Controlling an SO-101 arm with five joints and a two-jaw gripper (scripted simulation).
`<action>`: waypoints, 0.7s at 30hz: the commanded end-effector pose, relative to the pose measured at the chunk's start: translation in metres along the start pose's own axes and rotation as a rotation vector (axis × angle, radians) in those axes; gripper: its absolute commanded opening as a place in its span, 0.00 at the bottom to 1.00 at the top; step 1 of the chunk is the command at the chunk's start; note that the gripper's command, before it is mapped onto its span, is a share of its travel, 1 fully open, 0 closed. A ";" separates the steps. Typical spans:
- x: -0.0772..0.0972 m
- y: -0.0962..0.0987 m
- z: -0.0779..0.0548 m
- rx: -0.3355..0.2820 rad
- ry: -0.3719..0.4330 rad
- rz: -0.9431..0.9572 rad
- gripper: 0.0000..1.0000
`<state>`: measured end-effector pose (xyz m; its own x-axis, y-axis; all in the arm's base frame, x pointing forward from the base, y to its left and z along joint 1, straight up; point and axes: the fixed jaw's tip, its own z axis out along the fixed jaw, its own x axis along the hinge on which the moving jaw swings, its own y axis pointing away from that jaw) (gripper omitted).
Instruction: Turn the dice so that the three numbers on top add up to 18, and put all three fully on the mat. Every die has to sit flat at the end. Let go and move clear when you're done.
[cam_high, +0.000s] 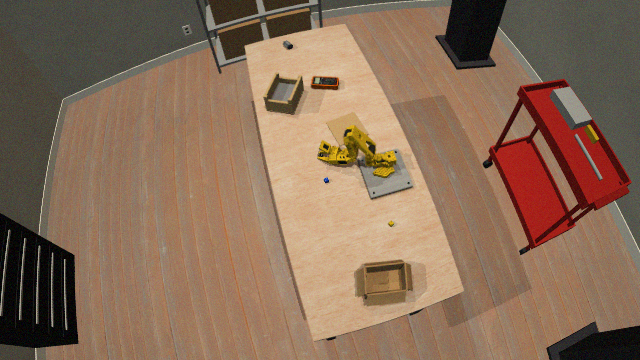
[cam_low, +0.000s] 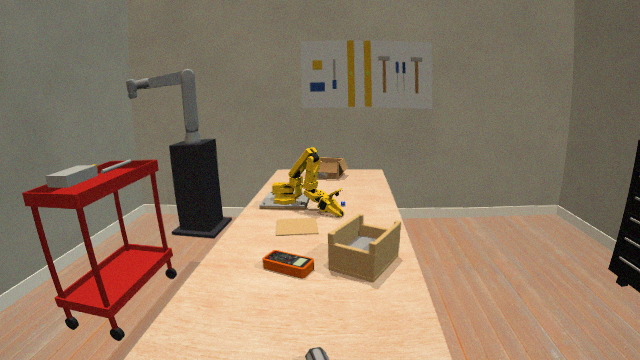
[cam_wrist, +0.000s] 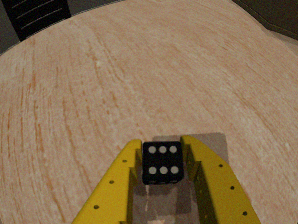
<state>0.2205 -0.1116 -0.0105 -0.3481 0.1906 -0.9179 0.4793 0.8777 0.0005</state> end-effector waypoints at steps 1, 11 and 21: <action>0.002 -0.002 0.000 0.006 0.003 -0.006 0.14; 0.002 -0.002 0.000 0.006 0.003 -0.006 0.23; 0.002 -0.002 0.000 0.006 0.003 -0.006 0.27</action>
<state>0.2205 -0.1116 -0.0104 -0.3481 0.1907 -0.9179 0.4793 0.8777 0.0005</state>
